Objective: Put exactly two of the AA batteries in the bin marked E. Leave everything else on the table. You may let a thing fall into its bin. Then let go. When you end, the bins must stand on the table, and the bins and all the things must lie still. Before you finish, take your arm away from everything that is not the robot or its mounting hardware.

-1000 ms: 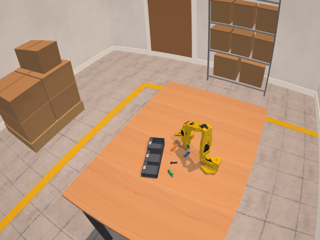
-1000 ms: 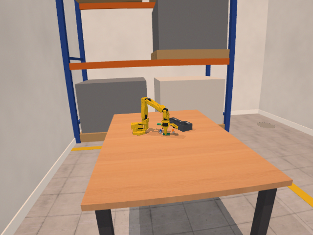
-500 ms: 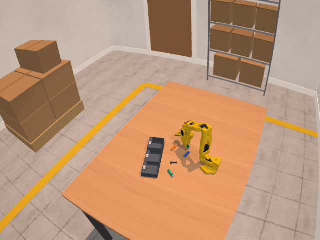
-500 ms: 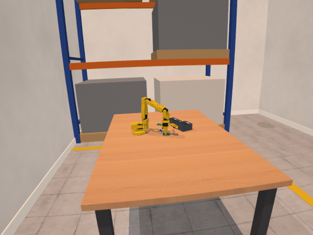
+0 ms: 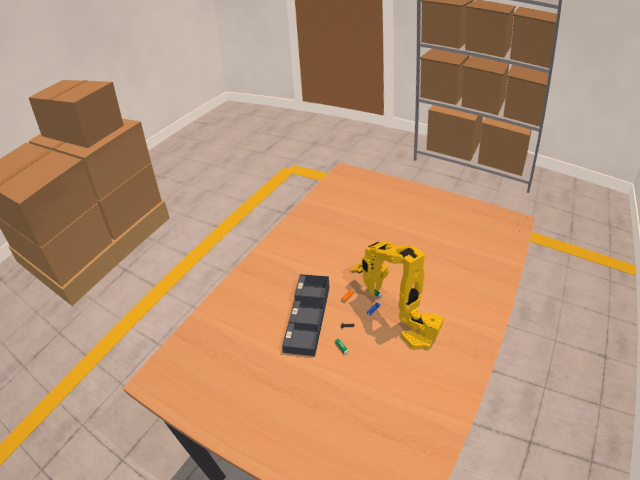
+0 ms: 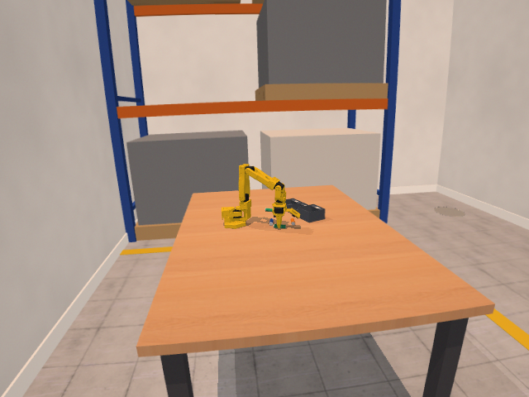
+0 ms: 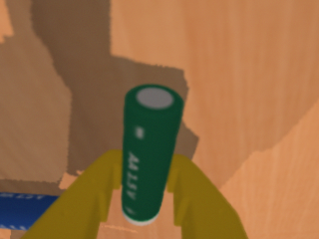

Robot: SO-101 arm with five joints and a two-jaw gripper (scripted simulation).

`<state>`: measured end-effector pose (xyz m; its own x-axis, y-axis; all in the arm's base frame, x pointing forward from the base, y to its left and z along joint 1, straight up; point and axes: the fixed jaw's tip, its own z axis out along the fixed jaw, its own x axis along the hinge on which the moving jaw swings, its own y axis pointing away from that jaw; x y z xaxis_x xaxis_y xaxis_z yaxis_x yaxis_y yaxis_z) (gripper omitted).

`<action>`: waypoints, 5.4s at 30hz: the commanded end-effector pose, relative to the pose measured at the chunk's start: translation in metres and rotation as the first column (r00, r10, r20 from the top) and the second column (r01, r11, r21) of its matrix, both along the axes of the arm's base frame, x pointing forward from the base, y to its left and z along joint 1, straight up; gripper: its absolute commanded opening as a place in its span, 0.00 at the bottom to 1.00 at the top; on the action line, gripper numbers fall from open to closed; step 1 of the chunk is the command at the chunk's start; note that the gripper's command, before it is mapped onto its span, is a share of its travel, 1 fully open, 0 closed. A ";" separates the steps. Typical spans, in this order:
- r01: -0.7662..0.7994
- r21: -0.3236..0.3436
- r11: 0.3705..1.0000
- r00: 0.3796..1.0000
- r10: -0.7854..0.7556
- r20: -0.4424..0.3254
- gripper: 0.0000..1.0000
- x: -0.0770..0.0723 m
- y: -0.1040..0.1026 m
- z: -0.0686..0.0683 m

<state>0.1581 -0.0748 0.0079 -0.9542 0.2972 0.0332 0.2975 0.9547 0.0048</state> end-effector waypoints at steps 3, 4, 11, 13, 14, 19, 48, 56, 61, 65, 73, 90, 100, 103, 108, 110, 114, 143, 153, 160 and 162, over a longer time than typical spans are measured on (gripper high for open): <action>0.003 -0.020 1.000 0.999 -0.003 0.040 0.00 0.006 -0.007 0.021; 0.003 -0.020 1.000 0.999 -0.003 0.040 0.00 0.006 -0.007 0.024; 0.003 -0.020 1.000 0.999 -0.003 0.040 0.00 0.005 -0.008 0.039; 0.003 -0.020 1.000 0.999 -0.003 0.040 0.00 0.005 -0.008 0.043; 0.003 -0.020 1.000 0.999 -0.003 0.040 0.00 0.005 -0.008 0.045; 0.003 -0.020 1.000 0.999 -0.003 0.040 0.00 0.004 -0.008 0.049; -0.066 -0.043 0.997 0.993 0.070 0.094 0.00 0.037 0.013 0.065; -0.073 -0.044 0.996 0.992 0.077 0.100 0.00 0.040 0.015 0.066; -0.074 -0.045 0.996 0.992 0.078 0.101 0.00 0.040 0.015 0.066; -0.082 -0.047 0.996 0.990 0.086 0.107 0.00 0.044 0.017 0.068; -0.110 -0.054 0.992 0.985 0.116 0.131 0.00 0.059 0.025 0.075; -0.147 -0.062 0.987 0.974 0.155 0.163 0.00 0.076 0.038 0.083; -0.159 -0.065 0.985 0.970 0.168 0.174 0.00 0.082 0.041 0.083; -0.170 -0.068 0.983 0.966 0.180 0.185 0.00 0.088 0.044 0.083; -0.183 -0.072 0.980 0.961 0.194 0.198 0.00 0.094 0.048 0.083; -0.192 -0.074 0.979 0.957 0.204 0.207 0.00 0.099 0.051 0.083; -0.208 -0.078 0.975 0.950 0.220 0.222 0.00 0.106 0.056 0.083; -0.254 -0.103 0.962 0.912 0.274 0.306 0.00 0.133 0.072 0.083; -0.279 -0.120 0.953 0.882 0.304 0.359 0.00 0.146 0.082 0.083; -0.280 -0.121 0.952 0.881 0.305 0.362 0.00 0.147 0.082 0.083; -0.280 -0.121 0.952 0.881 0.305 0.362 0.00 0.147 0.082 0.083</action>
